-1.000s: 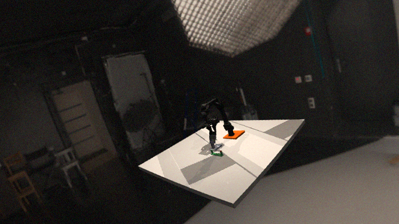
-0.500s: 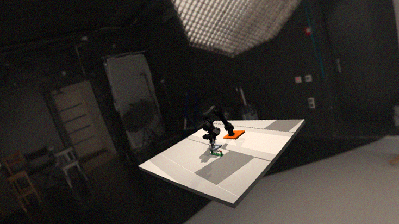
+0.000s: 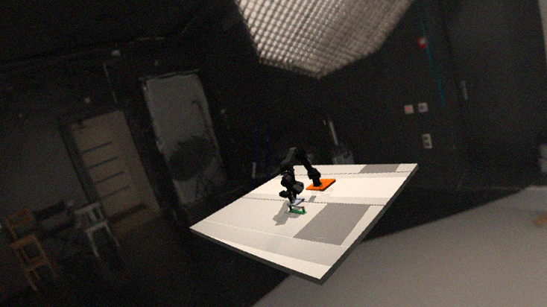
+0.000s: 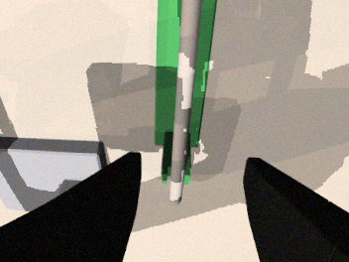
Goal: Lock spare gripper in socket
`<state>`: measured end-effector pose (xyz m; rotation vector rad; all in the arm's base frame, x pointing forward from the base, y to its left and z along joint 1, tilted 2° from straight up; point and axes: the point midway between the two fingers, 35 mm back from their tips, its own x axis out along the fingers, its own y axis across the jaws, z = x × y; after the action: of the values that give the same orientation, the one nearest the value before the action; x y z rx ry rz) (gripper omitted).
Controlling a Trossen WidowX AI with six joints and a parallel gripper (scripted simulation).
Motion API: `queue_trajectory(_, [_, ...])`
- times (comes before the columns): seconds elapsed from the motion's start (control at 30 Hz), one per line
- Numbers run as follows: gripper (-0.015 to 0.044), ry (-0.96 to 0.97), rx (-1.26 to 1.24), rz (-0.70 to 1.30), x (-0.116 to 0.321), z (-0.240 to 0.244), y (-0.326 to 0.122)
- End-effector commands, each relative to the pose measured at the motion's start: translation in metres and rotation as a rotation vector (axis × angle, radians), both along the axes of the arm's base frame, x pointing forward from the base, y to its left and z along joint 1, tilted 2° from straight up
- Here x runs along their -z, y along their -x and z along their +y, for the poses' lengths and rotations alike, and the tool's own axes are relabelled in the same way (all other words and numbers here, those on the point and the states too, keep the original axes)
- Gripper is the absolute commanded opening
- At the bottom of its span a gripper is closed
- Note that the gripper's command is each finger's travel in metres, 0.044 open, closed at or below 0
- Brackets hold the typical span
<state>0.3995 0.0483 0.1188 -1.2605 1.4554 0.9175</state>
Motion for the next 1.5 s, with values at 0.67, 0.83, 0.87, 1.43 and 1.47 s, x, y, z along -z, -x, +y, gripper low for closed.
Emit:
queue_trajectory(0.67, [0.018,0.031,0.019,0.013,0.05,-0.002,0.0])
queue_trajectory(0.83, [0.018,0.032,0.019,0.013,0.058,-0.003,0.0])
queue_trajectory(0.87, [0.018,0.032,0.019,0.013,0.06,-0.003,0.0])
queue_trajectory(1.43, [0.018,0.034,0.02,0.014,0.079,-0.003,0.0])
queue_trajectory(1.47, [0.0154,0.034,0.02,0.014,0.079,-0.003,0.0])
